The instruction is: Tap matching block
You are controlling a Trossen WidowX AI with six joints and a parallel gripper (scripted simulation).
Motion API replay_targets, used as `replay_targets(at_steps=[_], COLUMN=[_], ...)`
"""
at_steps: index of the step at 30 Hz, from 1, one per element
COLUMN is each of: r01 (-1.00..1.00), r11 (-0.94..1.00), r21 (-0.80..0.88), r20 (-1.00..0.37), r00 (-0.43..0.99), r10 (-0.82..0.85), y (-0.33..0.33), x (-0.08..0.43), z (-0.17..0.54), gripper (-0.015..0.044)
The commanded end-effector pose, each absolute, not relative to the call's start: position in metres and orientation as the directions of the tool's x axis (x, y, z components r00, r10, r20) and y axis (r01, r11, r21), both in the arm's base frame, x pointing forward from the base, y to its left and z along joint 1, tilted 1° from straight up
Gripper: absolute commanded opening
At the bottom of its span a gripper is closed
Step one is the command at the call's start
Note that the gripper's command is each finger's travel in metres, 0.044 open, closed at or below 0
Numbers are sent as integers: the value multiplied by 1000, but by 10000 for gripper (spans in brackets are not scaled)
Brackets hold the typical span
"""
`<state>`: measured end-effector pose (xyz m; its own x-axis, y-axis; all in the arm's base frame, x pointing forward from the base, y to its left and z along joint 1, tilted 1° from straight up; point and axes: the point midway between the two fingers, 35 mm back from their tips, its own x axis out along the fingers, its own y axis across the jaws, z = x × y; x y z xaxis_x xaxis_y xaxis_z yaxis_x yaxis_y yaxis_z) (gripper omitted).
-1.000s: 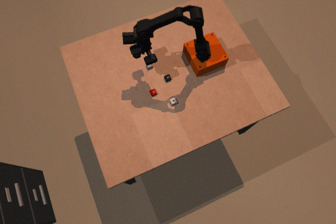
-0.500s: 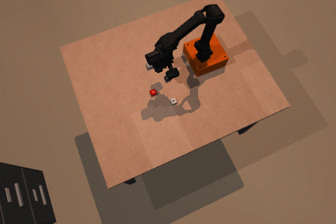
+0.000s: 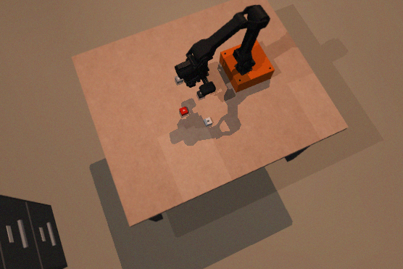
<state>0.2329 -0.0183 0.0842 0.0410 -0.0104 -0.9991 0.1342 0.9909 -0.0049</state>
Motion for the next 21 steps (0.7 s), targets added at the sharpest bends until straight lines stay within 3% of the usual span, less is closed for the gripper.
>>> replay_targets(at_steps=[1,12,21], r01=[139,139,139], r11=[990,990,990], r21=[-8,5,6], r20=[-999,-999,-999], r00=[42,45,45], r10=[-13,-1,-1], y=[-17,119,122], x=[234,276,276], z=[84,86,85], gripper=[400,400,400])
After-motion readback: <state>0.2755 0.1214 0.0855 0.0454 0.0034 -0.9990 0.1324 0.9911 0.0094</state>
